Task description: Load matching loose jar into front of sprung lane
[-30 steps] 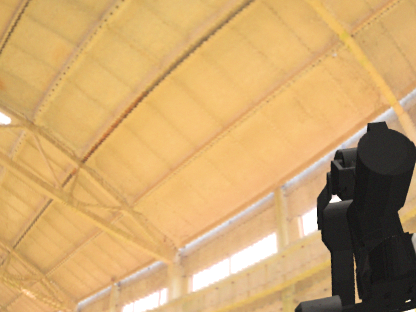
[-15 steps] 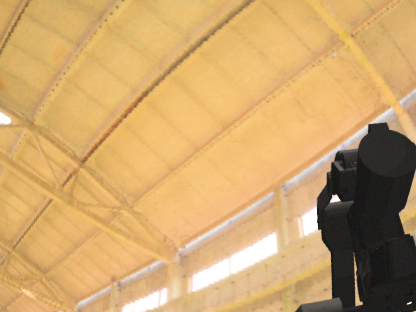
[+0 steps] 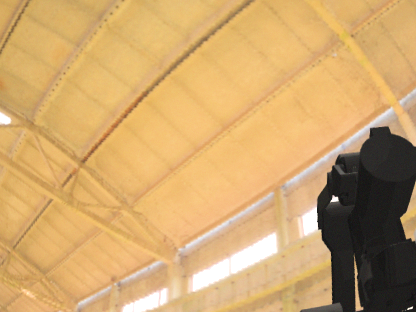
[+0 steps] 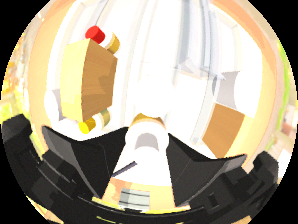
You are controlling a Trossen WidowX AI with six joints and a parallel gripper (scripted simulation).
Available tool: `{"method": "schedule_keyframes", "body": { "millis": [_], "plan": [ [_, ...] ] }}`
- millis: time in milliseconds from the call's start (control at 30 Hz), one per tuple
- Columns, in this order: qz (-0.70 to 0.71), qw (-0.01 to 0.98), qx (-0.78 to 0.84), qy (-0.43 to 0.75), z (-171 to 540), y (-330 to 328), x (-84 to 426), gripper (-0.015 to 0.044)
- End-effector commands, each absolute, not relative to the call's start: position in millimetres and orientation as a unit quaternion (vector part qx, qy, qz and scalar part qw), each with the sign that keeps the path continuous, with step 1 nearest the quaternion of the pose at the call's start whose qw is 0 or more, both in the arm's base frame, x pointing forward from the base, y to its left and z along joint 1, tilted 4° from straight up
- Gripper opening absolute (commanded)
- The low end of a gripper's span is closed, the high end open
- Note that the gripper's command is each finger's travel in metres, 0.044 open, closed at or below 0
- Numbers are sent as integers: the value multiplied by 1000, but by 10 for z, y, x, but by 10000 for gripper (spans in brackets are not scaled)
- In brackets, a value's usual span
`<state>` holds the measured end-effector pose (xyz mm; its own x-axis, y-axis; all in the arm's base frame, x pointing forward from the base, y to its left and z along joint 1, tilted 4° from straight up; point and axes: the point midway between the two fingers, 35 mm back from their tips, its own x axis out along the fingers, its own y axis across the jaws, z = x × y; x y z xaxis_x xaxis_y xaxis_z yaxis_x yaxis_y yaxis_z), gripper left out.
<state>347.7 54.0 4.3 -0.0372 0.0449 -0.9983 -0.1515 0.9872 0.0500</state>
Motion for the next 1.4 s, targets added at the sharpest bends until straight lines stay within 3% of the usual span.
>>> {"method": "schedule_keyframes", "body": {
  "millis": [0, 1367],
  "plan": [
    [70, 701, -37, 708, 40, 546, 3534, 0],
    [70, 701, -37, 709, -106, 549, 3504, 0]
  ]
}}
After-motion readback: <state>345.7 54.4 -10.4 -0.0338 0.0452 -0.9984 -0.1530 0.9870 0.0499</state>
